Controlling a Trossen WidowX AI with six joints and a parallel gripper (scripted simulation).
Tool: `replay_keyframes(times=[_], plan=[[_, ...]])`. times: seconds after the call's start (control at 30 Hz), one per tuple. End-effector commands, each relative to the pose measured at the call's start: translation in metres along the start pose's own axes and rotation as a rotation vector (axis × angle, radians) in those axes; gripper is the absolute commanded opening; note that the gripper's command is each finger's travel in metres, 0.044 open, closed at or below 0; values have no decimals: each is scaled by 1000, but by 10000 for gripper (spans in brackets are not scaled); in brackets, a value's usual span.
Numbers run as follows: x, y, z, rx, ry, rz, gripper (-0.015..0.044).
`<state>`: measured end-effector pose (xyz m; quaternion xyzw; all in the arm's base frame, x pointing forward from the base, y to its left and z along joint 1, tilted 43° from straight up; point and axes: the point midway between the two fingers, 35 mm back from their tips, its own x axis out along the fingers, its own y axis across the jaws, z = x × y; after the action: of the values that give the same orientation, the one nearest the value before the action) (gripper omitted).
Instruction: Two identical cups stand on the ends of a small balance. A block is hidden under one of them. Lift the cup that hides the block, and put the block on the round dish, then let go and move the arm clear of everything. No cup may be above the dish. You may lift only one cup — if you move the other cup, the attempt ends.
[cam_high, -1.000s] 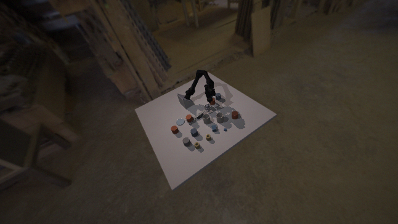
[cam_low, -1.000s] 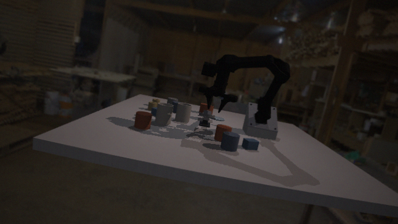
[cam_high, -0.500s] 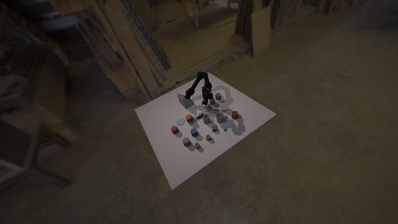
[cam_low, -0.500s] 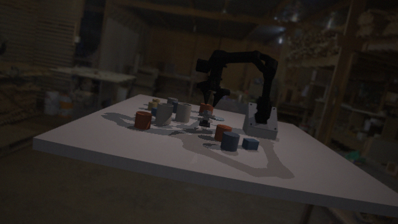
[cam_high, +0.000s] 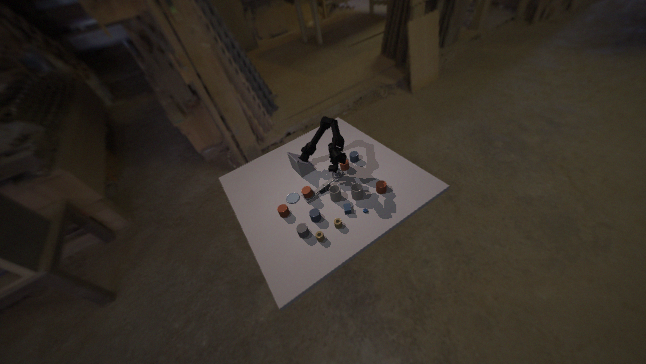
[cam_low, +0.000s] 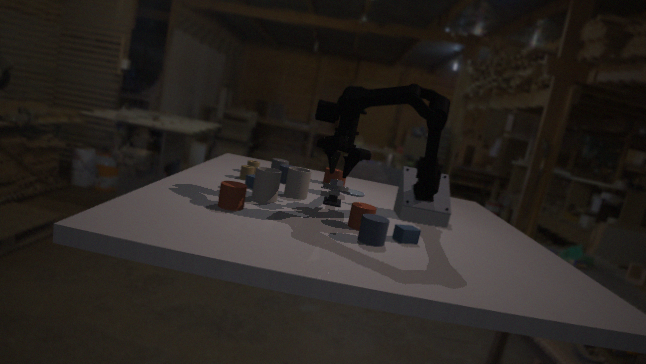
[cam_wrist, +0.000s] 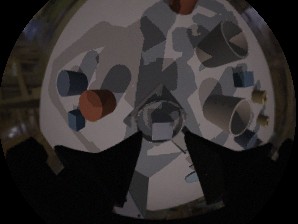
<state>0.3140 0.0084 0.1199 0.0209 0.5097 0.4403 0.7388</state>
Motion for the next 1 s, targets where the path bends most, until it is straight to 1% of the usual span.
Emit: replay_keyframes(times=[0.0, 0.6, 0.73, 0.97], plan=[[8, 1, -1, 12, 0, 6, 260], [34, 1, -1, 10, -3, 7, 260], [34, 1, -1, 10, -3, 7, 155], [34, 1, -1, 10, -3, 7, 108]])
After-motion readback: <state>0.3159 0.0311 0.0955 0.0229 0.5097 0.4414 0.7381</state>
